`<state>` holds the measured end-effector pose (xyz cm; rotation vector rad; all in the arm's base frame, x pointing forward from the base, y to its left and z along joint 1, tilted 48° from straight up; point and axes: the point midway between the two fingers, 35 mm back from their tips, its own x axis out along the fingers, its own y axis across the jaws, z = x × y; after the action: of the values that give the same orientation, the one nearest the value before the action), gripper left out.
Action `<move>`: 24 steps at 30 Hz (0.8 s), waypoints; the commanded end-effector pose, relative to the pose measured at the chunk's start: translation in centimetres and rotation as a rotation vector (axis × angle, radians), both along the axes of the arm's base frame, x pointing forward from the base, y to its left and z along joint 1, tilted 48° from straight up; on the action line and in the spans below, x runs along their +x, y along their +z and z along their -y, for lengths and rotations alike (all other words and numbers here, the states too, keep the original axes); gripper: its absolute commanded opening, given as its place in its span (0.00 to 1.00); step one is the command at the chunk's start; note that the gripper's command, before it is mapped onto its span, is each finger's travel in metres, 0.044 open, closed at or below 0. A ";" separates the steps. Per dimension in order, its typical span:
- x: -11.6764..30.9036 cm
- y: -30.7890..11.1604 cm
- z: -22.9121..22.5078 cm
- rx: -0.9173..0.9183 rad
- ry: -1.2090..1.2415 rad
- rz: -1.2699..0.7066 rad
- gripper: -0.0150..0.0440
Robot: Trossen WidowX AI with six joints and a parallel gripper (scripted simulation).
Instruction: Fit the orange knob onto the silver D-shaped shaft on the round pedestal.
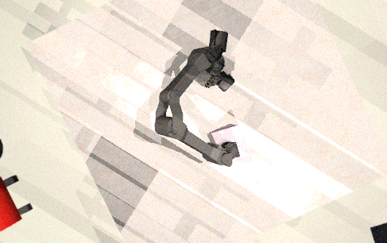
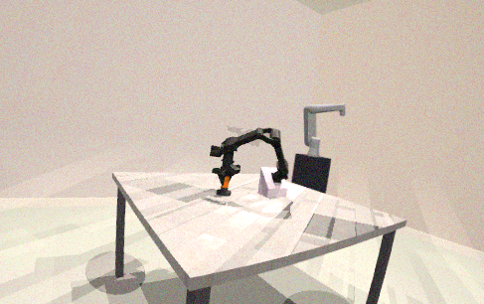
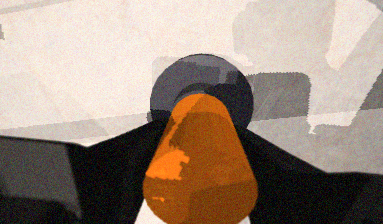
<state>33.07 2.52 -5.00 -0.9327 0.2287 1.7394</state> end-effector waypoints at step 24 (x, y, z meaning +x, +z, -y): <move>0.0 0.0 0.0 0.000 0.000 0.000 1.00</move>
<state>33.07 2.52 -5.00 -0.9325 0.2290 1.7395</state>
